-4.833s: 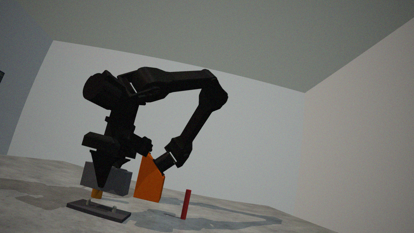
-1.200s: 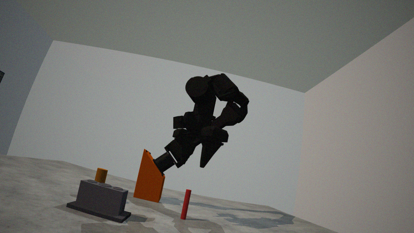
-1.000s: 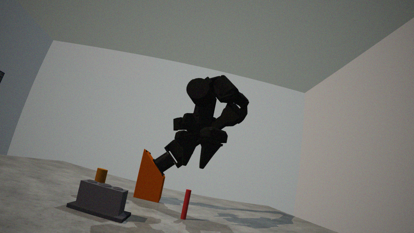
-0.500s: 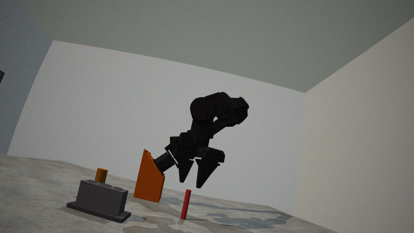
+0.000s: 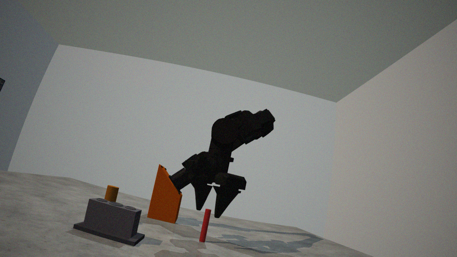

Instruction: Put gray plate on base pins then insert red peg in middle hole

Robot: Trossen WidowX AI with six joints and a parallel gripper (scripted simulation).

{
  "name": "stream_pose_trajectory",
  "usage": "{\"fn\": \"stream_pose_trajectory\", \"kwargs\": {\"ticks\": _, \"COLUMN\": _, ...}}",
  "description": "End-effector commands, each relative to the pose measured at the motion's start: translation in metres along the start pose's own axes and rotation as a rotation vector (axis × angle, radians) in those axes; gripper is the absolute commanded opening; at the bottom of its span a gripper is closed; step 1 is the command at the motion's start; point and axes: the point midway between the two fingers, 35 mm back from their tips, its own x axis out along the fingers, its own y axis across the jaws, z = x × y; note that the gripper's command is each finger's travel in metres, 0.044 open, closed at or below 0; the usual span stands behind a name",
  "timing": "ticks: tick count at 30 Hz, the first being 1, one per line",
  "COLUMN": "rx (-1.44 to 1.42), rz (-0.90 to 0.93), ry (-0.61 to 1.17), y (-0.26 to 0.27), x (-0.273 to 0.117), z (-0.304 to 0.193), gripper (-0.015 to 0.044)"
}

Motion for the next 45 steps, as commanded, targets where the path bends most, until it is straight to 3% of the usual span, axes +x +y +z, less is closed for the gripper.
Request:
{"fn": "stream_pose_trajectory", "kwargs": {"ticks": 1, "rx": 0.007, "rz": 0.003, "ry": 0.006, "y": 0.000, "x": 0.006, "z": -0.001, "gripper": 0.0440}}
{"fn": "stream_pose_trajectory", "kwargs": {"ticks": 17, "rx": 0.004, "rz": 0.005, "ry": 0.008, "y": -0.001, "x": 0.028, "z": -0.002, "gripper": 0.0440}}
{"fn": "stream_pose_trajectory", "kwargs": {"ticks": 31, "rx": 0.004, "rz": 0.005, "ry": 0.008, "y": -0.001, "x": 0.028, "z": -0.002, "gripper": 0.0072}}
{"fn": "stream_pose_trajectory", "kwargs": {"ticks": 41, "rx": 0.004, "rz": 0.005, "ry": 0.008, "y": -0.001, "x": 0.028, "z": -0.002, "gripper": 0.0000}}
{"fn": "stream_pose_trajectory", "kwargs": {"ticks": 45, "rx": 0.004, "rz": 0.005, "ry": 0.006, "y": 0.000, "x": 0.024, "z": -0.001, "gripper": 0.0000}}
